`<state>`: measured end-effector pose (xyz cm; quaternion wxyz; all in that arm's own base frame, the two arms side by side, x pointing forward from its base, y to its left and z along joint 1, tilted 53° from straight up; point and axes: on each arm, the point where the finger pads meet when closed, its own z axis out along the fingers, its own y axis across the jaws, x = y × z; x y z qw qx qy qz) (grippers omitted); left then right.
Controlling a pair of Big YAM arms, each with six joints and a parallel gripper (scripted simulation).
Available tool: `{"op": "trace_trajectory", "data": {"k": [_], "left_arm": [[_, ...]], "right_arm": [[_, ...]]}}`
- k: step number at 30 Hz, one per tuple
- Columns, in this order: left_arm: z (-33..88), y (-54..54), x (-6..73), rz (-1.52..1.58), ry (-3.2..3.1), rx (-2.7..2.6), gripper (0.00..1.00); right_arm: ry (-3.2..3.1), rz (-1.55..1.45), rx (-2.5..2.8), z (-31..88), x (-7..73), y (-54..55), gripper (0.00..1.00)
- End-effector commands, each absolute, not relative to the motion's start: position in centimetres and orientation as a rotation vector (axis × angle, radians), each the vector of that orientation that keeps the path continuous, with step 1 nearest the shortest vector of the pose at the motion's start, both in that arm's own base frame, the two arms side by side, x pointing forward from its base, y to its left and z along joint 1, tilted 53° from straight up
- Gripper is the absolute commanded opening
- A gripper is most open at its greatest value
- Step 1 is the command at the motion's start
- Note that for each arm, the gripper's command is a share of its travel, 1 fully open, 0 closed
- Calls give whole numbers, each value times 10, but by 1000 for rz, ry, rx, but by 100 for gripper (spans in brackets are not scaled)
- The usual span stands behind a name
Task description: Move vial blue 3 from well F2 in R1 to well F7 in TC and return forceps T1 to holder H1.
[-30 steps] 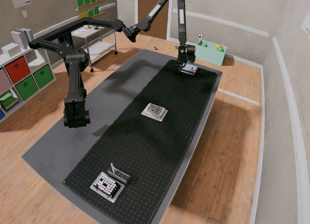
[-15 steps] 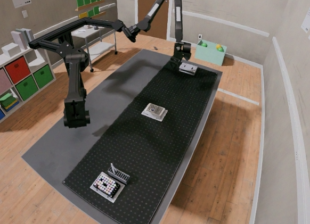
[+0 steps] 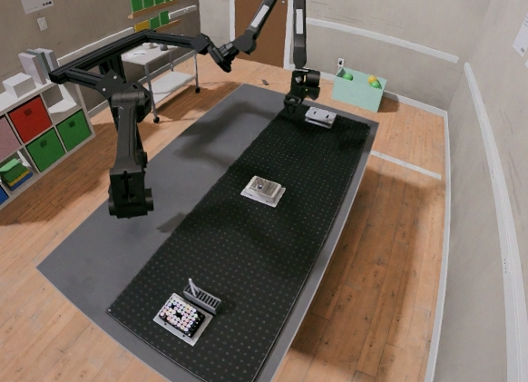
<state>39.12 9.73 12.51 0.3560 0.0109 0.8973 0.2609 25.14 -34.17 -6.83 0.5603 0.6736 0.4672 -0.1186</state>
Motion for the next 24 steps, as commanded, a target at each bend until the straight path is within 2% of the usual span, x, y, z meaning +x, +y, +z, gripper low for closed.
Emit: {"op": "trace_trajectory", "data": {"k": [1, 24], "left_arm": [[129, 97, 393, 675, 2304, 33, 100], [129, 97, 393, 675, 2304, 33, 100]], "right_arm": [[1115, -285, 1601, -69, 244, -334, 24], [1515, -382, 1323, -33, 321, -311, 24]]}}
